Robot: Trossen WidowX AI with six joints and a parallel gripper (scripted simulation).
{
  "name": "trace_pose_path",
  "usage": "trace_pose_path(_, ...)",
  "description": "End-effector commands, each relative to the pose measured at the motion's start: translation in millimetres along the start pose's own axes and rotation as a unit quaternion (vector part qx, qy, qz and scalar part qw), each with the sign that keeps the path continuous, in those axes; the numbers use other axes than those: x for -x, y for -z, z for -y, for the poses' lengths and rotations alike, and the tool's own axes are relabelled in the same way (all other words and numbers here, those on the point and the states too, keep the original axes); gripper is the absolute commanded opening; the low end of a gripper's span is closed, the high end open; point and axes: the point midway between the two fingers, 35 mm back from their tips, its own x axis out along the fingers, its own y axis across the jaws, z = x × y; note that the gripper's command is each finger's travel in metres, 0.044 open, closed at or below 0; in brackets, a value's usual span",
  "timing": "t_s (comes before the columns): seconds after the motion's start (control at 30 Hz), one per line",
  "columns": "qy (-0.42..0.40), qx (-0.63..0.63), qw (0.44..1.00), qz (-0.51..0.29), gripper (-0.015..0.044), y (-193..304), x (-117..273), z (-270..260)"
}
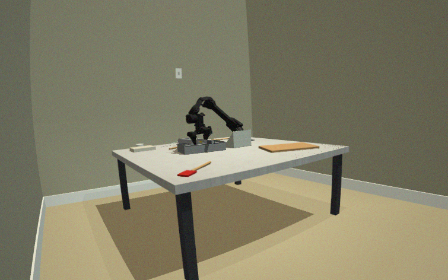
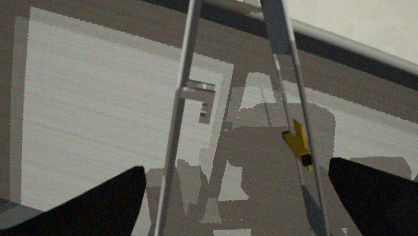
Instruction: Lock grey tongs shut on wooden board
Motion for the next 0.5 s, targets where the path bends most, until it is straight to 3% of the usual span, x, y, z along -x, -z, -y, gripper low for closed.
trace_pose_path(0.0, 0.001, 0.002, 1.0, -0.002, 0.044, 0.2, -6.2, -0.9)
trace_pose_path(0.2, 0.0, 0.002, 1.0, -0.003, 0.044, 0.6, -14.5, -2.5)
trace_pose_path(0.3, -0.001, 0.0, 1.0, -0.001, 0.0361, 0.5, -10.8, -1.8)
trace_pose_path(0.47, -0.001, 0.0, 1.0, -0.001, 0.0328, 0.5, -10.8, -1.8)
